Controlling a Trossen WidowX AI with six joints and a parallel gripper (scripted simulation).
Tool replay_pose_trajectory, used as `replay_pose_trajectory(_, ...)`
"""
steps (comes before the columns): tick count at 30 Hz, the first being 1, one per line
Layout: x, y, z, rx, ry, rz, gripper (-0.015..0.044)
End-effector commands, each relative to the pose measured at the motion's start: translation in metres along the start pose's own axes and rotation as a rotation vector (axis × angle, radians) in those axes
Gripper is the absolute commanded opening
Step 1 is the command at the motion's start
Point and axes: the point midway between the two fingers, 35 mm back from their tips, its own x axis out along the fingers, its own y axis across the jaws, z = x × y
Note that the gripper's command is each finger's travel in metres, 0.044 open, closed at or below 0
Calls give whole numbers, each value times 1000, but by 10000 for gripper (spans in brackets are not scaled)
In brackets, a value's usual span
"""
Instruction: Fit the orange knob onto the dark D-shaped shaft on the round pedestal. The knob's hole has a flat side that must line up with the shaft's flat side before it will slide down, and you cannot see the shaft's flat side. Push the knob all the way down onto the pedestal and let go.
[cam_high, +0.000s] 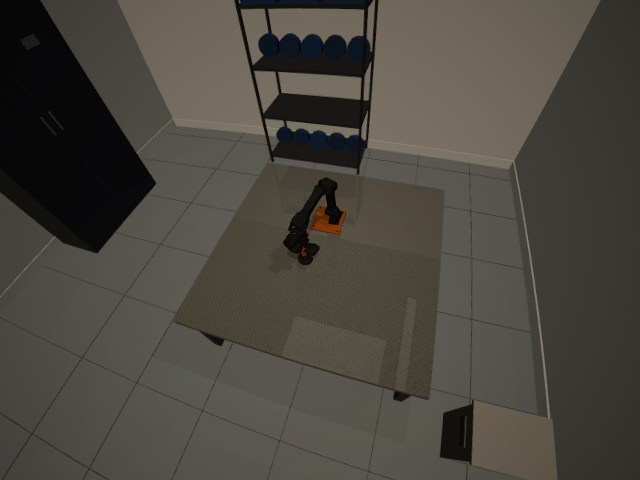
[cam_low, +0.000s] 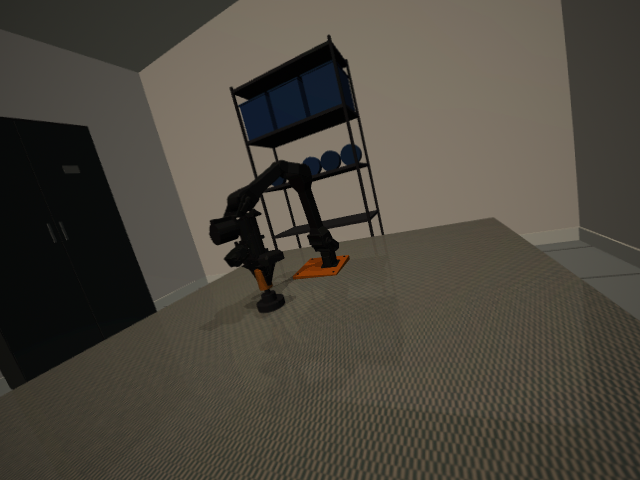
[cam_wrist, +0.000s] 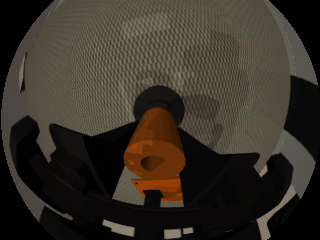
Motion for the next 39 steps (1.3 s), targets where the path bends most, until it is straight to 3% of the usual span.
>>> replay_pose_trajectory(1, 1, 0, 0, 4, -2, 1, 0)
replay_pose_trajectory(21, -3, 0, 1, 4, -2, 1, 0)
replay_pose_trajectory(28, -3, 0, 2, 203, -2, 1, 0)
replay_pose_trajectory(39, 1, 0, 0, 214, -2, 1, 0)
